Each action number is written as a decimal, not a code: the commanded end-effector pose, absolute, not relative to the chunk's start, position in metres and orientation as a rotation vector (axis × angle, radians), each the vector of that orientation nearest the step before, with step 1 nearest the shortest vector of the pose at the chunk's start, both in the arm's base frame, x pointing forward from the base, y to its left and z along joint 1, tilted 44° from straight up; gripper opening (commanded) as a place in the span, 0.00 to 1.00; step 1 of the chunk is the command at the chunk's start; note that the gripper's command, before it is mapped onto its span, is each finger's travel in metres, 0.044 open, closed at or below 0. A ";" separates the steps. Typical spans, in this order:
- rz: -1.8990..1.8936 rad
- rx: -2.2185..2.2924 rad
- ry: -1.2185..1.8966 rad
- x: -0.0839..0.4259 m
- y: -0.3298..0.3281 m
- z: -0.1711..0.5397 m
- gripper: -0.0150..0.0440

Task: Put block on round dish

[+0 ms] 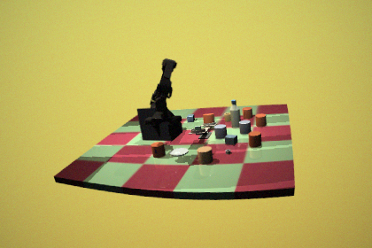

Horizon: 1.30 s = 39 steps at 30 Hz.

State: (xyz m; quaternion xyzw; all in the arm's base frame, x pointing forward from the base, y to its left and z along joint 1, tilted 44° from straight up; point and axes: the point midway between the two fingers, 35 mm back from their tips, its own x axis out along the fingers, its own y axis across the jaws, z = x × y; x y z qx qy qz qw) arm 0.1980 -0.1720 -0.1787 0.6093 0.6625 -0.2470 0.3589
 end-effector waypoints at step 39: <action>-0.470 1.559 1.729 0.320 -0.049 -0.079 0.69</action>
